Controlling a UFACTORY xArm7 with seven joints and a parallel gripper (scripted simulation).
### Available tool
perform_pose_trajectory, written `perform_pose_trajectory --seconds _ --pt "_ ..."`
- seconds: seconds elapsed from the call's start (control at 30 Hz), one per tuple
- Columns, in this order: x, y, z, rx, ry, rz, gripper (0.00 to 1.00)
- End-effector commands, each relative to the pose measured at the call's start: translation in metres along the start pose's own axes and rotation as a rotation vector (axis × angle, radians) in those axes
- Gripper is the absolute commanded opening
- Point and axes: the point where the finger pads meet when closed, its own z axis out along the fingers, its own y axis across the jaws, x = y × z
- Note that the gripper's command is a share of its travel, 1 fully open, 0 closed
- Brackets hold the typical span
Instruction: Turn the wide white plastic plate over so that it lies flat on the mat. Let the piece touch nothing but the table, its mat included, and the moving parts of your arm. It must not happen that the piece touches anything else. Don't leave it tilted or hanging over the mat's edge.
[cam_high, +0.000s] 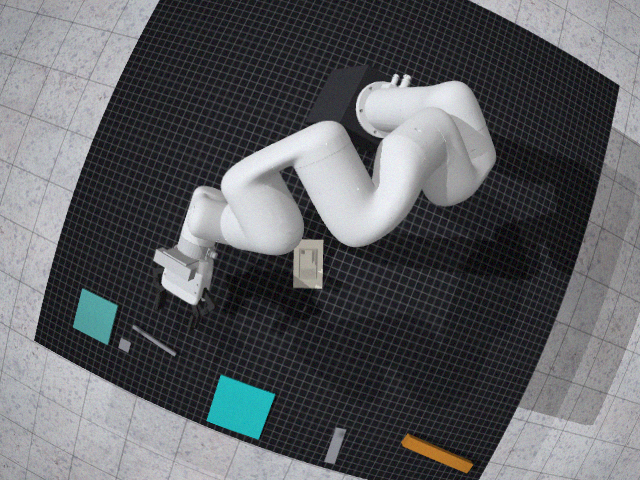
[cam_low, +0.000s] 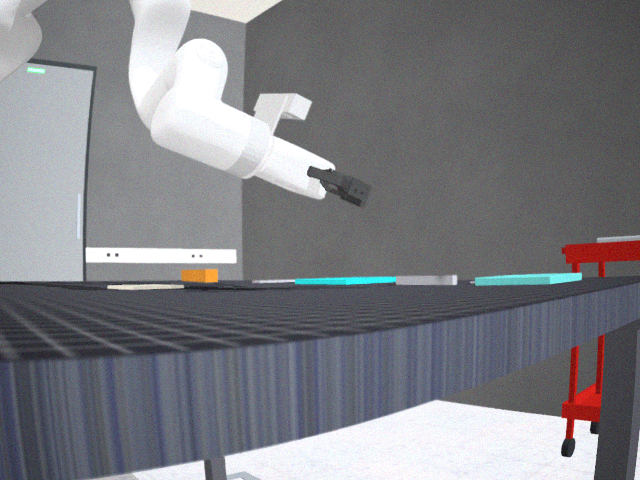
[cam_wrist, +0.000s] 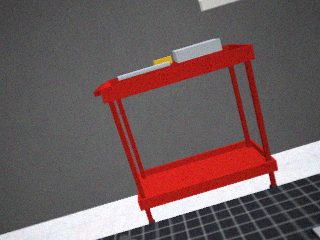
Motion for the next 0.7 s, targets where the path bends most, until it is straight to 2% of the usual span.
perform_pose_trajectory --seconds 0.0,0.57,0.67 --pt "0.0034 0.0004 0.0003 0.000 0.004 -0.004 1.00" --pt "0.0033 0.0003 0.0003 0.000 0.003 -0.004 1.00" --pt "-0.0022 -0.0056 -0.0044 0.002 -0.037 -0.020 1.00"
